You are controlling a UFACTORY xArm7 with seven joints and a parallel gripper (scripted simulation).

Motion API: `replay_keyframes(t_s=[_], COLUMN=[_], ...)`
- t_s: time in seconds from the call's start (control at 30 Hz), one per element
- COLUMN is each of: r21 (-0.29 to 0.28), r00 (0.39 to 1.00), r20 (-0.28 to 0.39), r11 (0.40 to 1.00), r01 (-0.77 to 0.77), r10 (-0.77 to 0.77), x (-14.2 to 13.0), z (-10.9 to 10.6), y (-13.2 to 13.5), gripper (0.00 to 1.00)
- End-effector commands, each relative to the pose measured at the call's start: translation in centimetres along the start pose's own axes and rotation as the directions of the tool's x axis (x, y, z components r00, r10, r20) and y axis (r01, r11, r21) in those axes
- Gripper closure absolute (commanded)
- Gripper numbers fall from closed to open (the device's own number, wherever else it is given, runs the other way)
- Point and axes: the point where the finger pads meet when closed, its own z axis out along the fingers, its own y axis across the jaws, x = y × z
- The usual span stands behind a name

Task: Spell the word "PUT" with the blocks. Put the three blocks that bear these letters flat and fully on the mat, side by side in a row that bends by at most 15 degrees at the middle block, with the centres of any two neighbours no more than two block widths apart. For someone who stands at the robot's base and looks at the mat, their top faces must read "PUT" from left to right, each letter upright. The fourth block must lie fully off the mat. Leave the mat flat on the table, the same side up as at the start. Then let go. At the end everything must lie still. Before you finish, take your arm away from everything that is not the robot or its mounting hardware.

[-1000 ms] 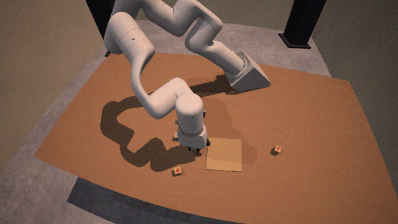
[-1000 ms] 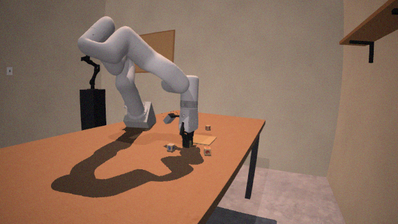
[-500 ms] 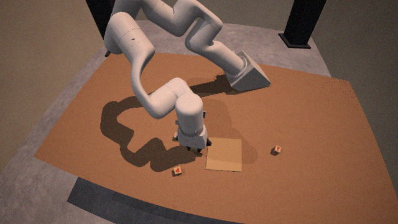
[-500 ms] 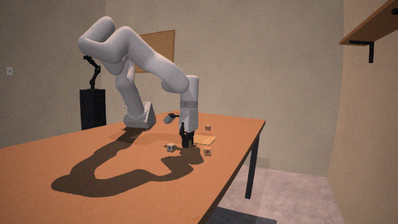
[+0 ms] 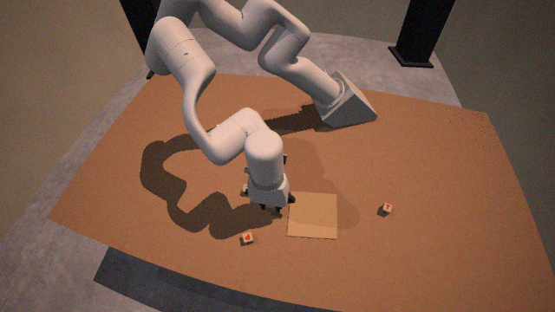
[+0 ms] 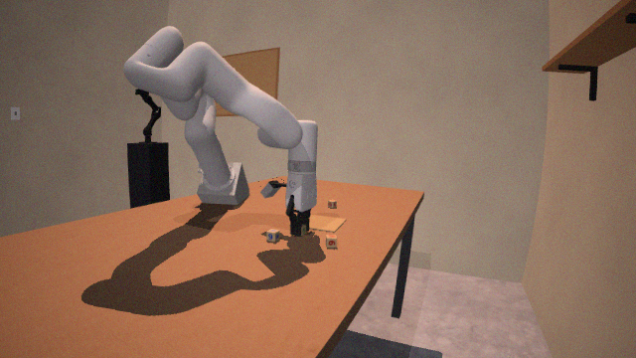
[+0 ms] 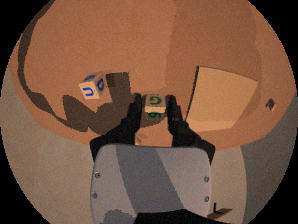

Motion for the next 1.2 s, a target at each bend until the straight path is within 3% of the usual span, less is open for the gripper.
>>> replay_keyframes(t_s=[0.0, 0.57, 0.83, 0.87, 1.17], r21=[-0.001, -0.001, -0.001, -0.001, -0.001], r00=[1.0, 1.0, 1.0, 1.0, 1.0], r20=[0.004, 0.004, 0.004, 0.004, 0.004], r11=[1.0, 1.0, 1.0, 1.0, 1.0], r01=[0.0, 0.0, 0.001, 0.001, 0.001], r10=[0.0, 0.0, -0.001, -0.001, -0.001], x=[-0.1, -0.1, -0.1, -0.1, -0.1], z=[-0.8, -7.9, -9.0, -9.0, -9.0], y=[0.1, 0.0, 0.0, 0.0, 0.0], gripper=[0.58, 0.58, 0.58, 0.0, 0.0])
